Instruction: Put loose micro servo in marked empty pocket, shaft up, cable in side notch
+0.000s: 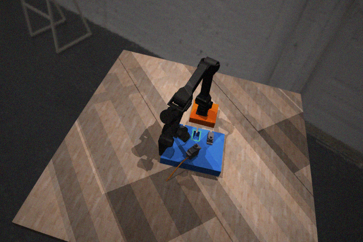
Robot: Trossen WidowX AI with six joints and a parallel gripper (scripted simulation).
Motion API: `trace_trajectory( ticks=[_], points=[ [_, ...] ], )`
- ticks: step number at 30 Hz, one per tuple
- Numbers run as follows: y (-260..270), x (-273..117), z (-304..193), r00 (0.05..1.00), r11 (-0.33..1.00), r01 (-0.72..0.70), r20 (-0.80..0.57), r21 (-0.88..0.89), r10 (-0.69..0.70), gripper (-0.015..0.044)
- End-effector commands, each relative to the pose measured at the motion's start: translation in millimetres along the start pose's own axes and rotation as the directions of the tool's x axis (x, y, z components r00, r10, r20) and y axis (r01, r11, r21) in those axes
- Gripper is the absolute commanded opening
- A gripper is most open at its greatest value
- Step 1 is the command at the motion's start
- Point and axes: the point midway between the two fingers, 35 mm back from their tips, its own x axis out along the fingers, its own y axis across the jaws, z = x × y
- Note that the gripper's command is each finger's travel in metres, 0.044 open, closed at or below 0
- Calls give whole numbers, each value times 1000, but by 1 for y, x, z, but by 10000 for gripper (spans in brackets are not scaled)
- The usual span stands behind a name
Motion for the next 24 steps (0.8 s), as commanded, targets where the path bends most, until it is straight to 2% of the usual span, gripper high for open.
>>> trace_trajectory(
  ticks=[1,11,24],
  points=[
    [5,0,21,996,990,-73,45,-125,79,440],
    [20,-9,65,961,898,-180,122,-401,247,440],
    [43,-33,111,875,668,-216,162,-713,456,440]
  ],
)
